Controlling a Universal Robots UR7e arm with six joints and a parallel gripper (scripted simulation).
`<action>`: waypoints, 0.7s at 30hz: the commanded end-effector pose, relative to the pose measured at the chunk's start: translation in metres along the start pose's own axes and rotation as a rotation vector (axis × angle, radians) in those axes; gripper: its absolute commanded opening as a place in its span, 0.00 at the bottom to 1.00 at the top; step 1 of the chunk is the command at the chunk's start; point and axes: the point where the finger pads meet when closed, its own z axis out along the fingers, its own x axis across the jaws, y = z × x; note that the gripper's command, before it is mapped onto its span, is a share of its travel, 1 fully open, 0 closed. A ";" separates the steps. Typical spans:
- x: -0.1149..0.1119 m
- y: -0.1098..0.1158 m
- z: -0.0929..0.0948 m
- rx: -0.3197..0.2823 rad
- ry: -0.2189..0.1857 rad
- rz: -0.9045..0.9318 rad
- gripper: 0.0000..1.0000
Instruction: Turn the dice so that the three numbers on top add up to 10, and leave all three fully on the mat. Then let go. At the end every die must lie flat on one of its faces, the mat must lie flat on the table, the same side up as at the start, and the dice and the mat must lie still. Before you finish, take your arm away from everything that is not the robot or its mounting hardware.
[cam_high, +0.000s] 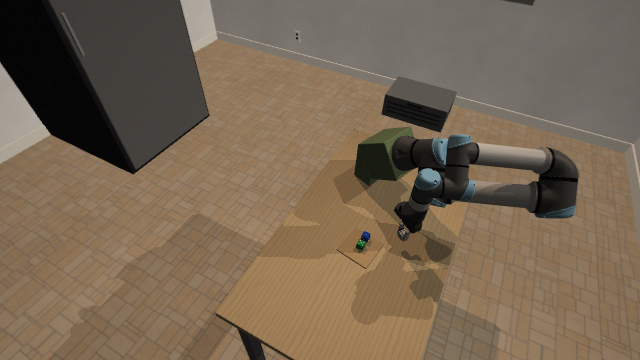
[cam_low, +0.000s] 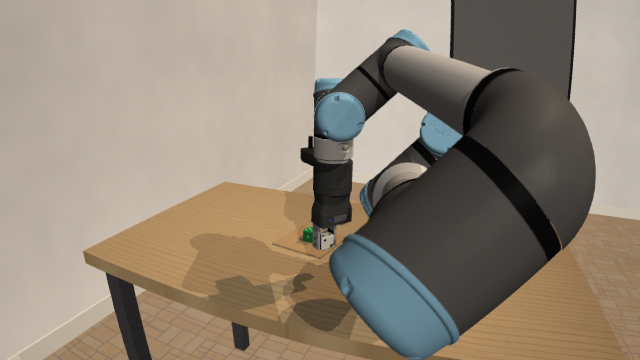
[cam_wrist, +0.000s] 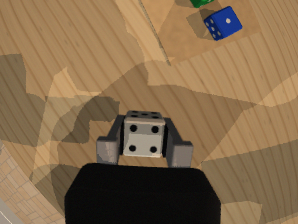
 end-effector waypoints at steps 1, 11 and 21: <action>0.001 0.002 -0.015 0.004 -0.012 -0.003 0.57; 0.002 0.002 -0.033 0.004 -0.012 -0.003 0.57; 0.002 0.002 -0.037 0.004 -0.012 -0.003 0.57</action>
